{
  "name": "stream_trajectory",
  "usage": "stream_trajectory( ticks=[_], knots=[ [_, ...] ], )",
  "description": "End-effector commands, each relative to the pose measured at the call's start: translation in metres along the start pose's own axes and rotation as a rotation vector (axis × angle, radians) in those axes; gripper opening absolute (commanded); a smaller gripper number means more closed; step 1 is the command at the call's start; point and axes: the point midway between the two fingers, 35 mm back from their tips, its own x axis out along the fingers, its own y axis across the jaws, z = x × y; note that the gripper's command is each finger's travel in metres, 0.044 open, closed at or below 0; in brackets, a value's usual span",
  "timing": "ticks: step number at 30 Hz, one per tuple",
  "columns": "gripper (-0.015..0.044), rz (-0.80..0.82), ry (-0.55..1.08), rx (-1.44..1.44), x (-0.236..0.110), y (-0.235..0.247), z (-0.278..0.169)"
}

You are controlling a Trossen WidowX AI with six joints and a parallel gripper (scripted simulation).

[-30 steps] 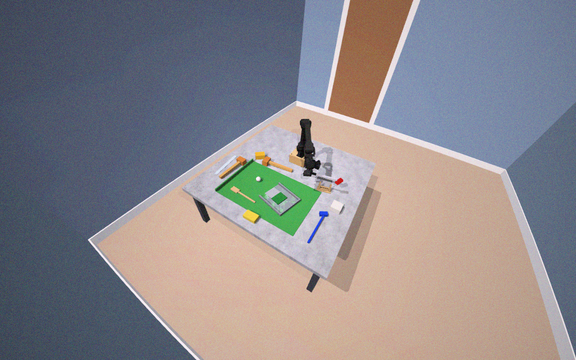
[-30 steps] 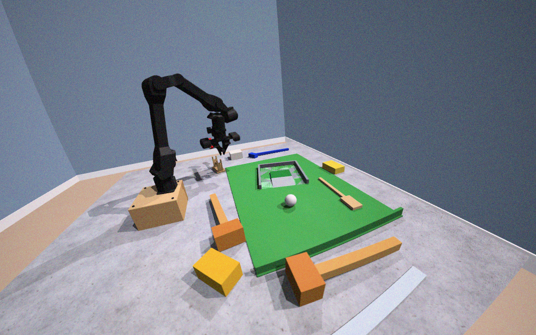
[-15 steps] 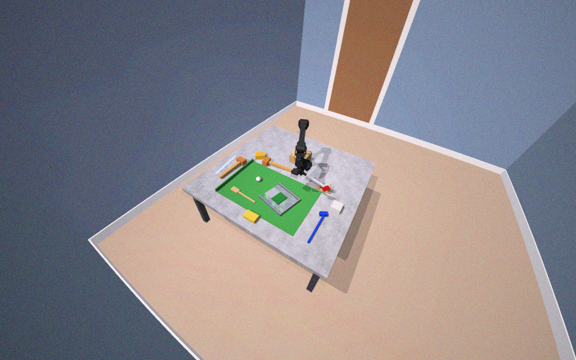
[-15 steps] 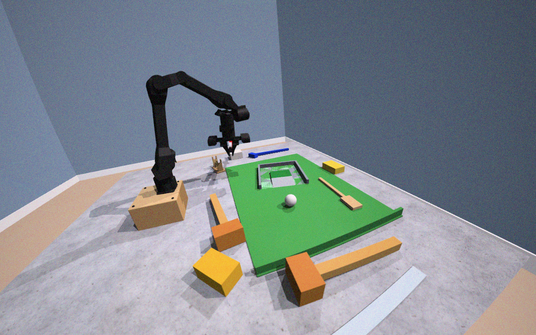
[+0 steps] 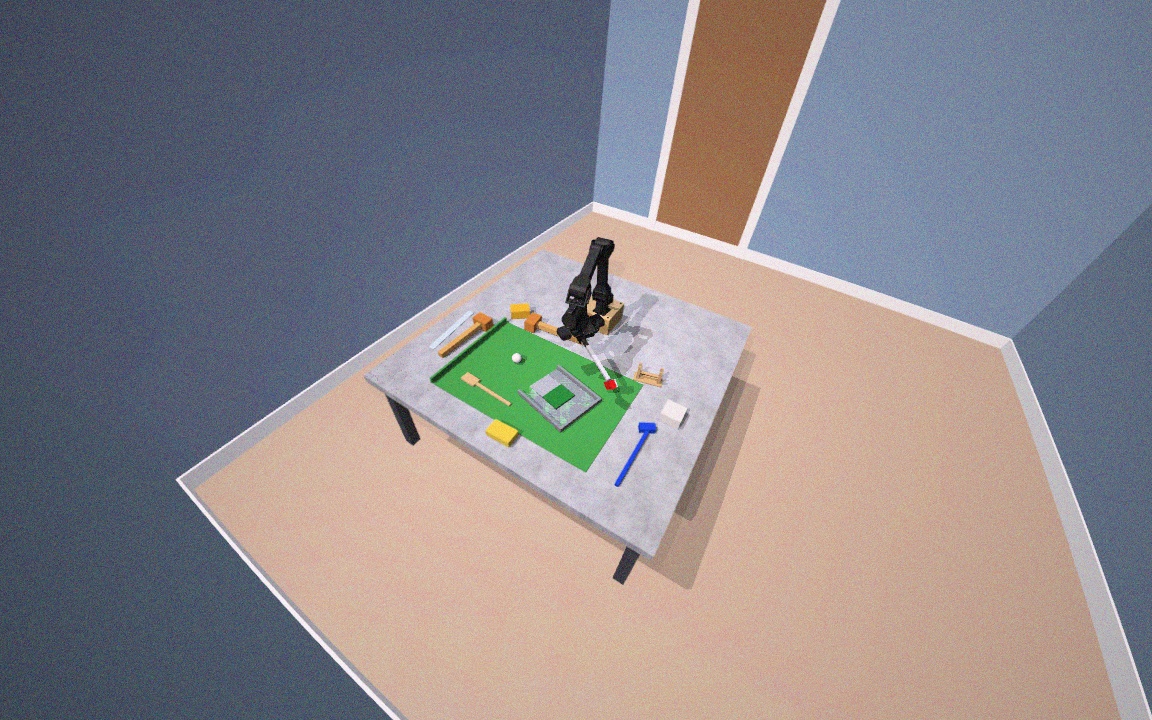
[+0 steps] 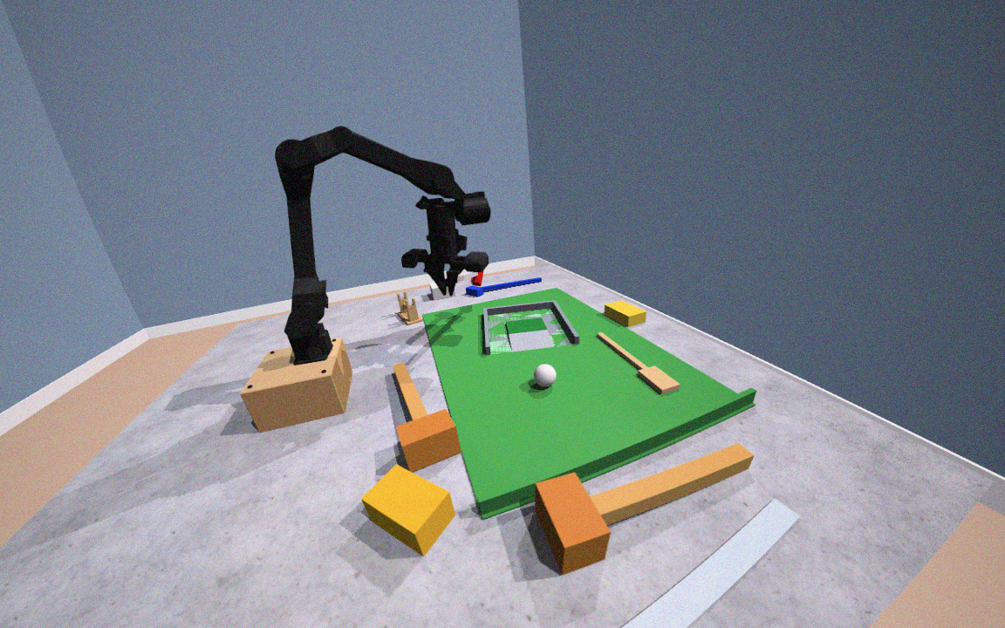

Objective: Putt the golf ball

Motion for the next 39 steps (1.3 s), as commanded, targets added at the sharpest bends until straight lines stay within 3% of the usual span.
stream_trajectory(
  ticks=[1,21,39],
  knots=[
    [0.0,-0.011,0.017,0.132,-0.01,-0.018,-0.018],
    [0.0,-0.02,0.135,0.741,-0.047,-0.065,-0.125],
    [0.0,0.001,0.245,1.251,-0.082,-0.066,-0.224]
  ],
)
